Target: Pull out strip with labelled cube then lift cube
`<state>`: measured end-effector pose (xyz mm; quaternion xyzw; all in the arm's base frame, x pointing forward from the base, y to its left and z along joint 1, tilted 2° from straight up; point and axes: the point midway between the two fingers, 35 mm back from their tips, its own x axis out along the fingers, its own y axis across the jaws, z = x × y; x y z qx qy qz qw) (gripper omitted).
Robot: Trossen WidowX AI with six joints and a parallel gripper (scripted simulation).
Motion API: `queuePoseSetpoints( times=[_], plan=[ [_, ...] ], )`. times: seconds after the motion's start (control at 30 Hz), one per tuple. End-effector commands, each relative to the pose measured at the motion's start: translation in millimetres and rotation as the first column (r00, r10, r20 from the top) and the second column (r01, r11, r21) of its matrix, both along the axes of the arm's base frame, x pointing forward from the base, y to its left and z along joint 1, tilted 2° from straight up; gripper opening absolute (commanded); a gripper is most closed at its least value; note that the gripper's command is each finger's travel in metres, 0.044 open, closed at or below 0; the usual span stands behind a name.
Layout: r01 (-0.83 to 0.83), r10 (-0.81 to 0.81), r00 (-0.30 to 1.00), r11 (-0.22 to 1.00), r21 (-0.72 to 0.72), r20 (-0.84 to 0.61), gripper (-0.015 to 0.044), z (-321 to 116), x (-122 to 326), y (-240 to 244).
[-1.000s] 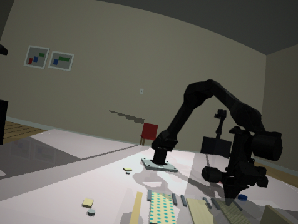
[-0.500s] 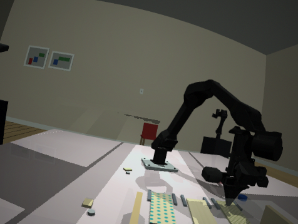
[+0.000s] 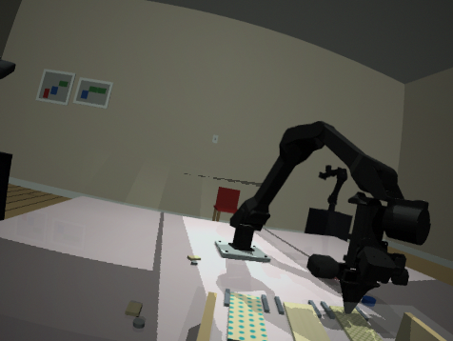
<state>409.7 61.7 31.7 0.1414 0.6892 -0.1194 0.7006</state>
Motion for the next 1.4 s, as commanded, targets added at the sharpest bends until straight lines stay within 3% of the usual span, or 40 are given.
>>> queuePoseSetpoints(
  times=[0.0, 1.37],
  plan=[
    [0.004, -0.004, 1.000, 1.000, 0.000, -0.011, 0.0000, -4.7, -6.0, 2.7],
    [0.004, -0.004, 1.000, 1.000, 0.002, -0.017, 0.0000, -7.8, -65.3, 23.7]
  ],
)
